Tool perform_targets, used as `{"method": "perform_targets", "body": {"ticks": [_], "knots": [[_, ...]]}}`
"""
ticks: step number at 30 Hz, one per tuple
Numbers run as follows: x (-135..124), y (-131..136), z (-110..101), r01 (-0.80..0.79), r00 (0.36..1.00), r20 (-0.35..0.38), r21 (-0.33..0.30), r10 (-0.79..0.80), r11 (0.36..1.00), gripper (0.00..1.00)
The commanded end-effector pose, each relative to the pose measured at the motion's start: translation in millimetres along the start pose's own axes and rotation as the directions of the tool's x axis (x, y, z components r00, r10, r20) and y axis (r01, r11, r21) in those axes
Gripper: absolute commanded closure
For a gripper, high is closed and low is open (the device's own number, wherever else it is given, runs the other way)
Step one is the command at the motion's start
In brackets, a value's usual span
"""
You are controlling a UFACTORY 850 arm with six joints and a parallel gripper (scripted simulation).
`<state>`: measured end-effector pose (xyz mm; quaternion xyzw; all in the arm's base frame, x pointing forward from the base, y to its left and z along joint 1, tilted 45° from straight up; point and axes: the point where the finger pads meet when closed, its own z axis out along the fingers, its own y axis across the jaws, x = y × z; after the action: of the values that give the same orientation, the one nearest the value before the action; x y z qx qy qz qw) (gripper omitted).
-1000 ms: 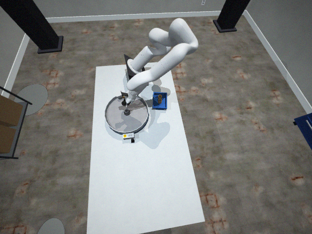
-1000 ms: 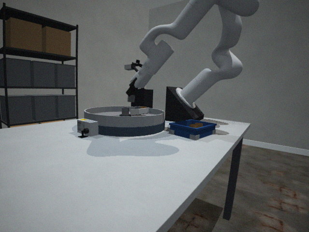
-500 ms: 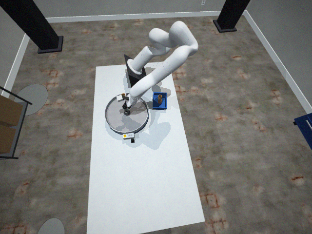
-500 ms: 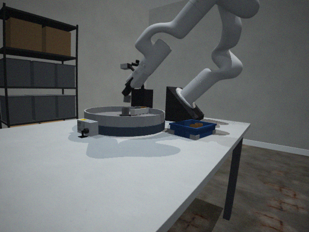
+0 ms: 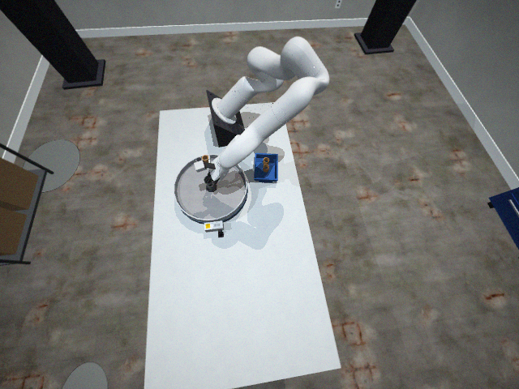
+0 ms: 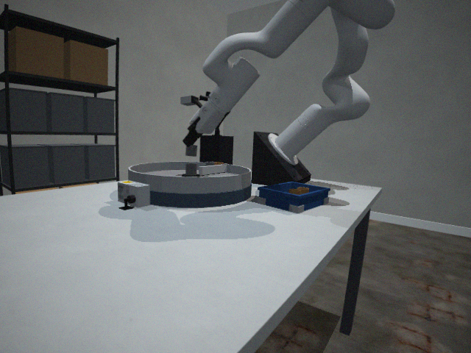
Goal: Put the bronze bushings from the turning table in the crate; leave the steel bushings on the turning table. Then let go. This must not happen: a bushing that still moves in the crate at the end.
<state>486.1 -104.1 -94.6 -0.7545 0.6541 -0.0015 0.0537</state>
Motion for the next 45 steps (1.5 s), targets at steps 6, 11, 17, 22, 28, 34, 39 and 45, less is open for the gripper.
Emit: {"method": "perform_targets", "body": {"ticks": [6,11,17,22,28,34,39,45], "knots": [[1,-2,-1,-0.001,1.000,0.021,-0.023,0.002,1.000,1.00],[1,-2,-1,-0.001,1.000,0.021,-0.023,0.002,1.000,1.00],[0,-2,0,-0.001,1.000,0.021,-0.023,0.002,1.000,1.00],[-8,-2,9,-0.001,1.000,0.021,-0.023,0.002,1.000,1.00],[-13,-2,14,-0.001,1.000,0.021,-0.023,0.002,1.000,1.00],[-13,-2,14,-0.001,1.000,0.021,-0.023,0.002,1.000,1.00],[-13,-2,14,-0.001,1.000,0.021,-0.023,0.002,1.000,1.00],[-13,-2,14,-0.001,1.000,0.021,-0.023,0.002,1.000,1.00]]}}
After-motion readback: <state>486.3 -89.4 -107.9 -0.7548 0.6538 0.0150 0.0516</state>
